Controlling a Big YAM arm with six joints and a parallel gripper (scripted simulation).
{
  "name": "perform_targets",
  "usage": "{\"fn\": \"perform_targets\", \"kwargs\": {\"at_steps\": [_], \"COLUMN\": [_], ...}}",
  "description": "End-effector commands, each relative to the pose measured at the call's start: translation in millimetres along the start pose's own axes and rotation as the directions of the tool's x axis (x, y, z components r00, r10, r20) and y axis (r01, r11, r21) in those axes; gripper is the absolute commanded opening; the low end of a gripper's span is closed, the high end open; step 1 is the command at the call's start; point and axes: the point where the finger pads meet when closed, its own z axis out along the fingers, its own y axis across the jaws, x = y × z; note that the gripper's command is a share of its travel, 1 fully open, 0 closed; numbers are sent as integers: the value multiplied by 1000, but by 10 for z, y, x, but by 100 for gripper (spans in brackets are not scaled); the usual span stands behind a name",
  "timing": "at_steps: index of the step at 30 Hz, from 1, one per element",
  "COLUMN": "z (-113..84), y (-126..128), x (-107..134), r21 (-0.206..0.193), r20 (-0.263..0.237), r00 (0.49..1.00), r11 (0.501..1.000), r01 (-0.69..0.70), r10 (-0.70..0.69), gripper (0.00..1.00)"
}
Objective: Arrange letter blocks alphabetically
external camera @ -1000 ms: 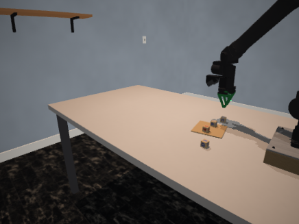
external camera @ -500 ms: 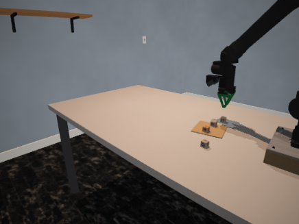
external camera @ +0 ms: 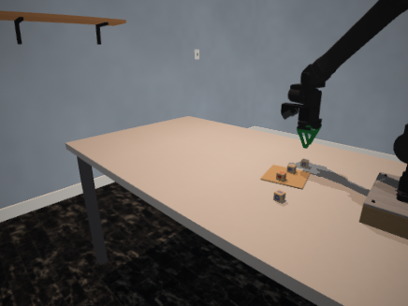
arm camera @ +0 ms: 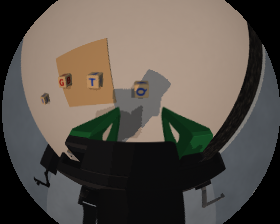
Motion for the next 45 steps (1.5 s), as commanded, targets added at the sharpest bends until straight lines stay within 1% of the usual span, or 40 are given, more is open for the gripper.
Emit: {"fn": "perform_targets", "kwargs": {"at_steps": [1, 5, 8, 9, 11, 18, 22, 26, 28, 32, 35, 38, 45], "z": [47, 112, 117, 87, 174, 271, 350, 340, 404, 427, 472, 463, 495], "y": [-30, -13, -19, -52, -5, -10, 0, -34, 0, -19, -3, -26, -11], "x": [-73, -58, -73, -141, -62, -94, -64, -126, -63, -100, -61, -109, -76], "r21": [5, 2, 4, 12, 2, 5, 2, 9, 2, 6, 2, 7, 3], "r20": [17, 13, 15, 28, 12, 17, 12, 24, 12, 18, 11, 20, 14], "r00": [1000, 1000, 1000, 1000, 1000, 1000, 1000, 1000, 1000, 1000, 1000, 1000, 1000], "r11": [1000, 1000, 1000, 1000, 1000, 1000, 1000, 1000, 1000, 1000, 1000, 1000, 1000], "r01": [10, 10, 10, 11, 10, 9, 5, 5, 3, 4, 3, 4, 4], "r10": [-10, -10, -10, -11, -10, -9, -5, -5, -3, -4, -3, -5, -4], "gripper": [58, 58, 58, 58, 58, 58, 58, 58, 58, 58, 58, 58, 58]}}
